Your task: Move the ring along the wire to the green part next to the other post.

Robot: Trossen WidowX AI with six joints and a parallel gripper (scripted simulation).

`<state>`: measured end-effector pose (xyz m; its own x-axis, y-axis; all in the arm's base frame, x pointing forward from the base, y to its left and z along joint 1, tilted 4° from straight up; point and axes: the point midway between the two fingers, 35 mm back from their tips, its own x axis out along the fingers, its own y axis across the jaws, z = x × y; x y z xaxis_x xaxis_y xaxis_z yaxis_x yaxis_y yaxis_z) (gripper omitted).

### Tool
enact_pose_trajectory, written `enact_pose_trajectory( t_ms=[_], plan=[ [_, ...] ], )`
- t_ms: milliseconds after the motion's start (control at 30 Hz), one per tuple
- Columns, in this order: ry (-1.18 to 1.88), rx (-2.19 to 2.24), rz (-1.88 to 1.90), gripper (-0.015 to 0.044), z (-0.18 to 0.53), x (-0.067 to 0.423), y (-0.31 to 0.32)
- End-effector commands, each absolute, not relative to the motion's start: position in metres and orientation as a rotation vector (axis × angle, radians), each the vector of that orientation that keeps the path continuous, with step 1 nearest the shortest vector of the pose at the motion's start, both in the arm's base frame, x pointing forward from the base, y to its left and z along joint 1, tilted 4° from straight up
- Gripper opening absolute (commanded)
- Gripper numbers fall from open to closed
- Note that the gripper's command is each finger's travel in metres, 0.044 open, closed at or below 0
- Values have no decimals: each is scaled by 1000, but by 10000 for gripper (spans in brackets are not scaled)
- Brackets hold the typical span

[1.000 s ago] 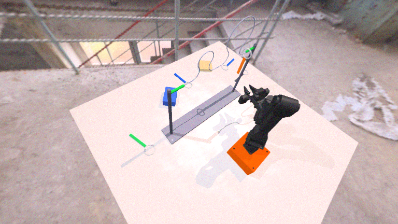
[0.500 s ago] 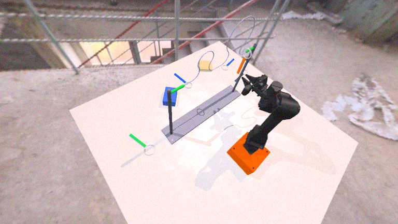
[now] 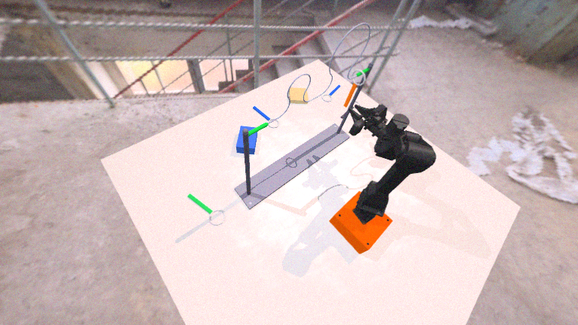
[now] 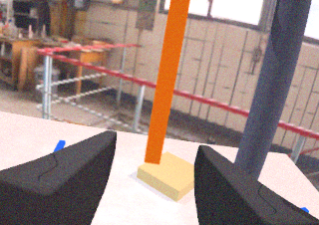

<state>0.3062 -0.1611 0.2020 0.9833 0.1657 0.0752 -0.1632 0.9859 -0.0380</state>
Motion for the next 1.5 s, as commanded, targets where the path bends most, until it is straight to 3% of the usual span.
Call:
enact_pose_trajectory(
  t_ms=[0, 1467],
  plan=[
    [-78, -30, 164, 160, 202, 313, -162],
    [-82, -30, 164, 160, 207, 368, -150]
  ],
)
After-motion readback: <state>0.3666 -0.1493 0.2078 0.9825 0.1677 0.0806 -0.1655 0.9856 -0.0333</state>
